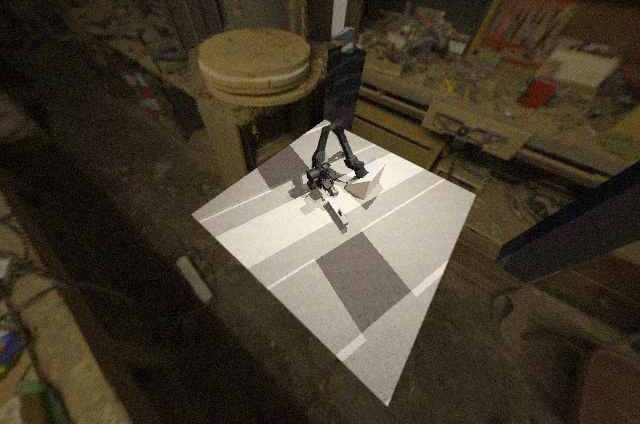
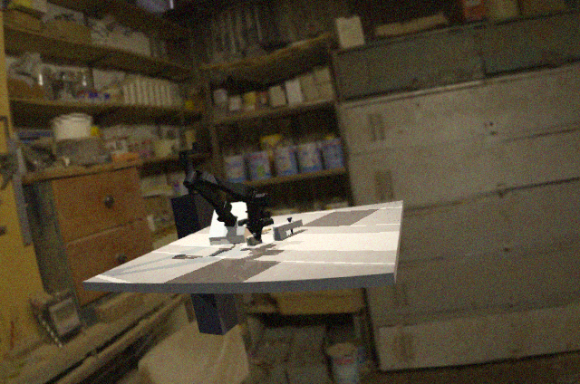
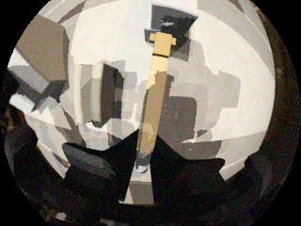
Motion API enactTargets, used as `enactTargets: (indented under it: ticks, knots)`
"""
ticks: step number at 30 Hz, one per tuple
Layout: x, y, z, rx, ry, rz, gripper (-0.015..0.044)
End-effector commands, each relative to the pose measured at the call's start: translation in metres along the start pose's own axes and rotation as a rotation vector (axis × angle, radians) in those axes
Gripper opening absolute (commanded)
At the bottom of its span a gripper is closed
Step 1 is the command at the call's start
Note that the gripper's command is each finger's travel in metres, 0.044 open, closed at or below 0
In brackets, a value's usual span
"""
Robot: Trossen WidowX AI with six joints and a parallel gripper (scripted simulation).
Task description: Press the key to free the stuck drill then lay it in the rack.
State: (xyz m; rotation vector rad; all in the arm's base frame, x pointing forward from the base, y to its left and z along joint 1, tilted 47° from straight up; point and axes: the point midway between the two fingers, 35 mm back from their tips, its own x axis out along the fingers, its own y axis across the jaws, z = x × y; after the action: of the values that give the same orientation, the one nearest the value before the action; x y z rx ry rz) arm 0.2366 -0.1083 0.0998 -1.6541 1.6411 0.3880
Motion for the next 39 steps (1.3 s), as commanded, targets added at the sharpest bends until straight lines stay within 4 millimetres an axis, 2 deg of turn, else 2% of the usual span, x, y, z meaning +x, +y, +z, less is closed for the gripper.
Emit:
enactTargets:
  ticks: [1,39]
  knots:
    - [-0.003,0.000,0.000,0.006,-0.002,-0.006,0.0000]
    - [-0.021,0.004,0.005,0.006,-0.003,-0.005,0.0000]
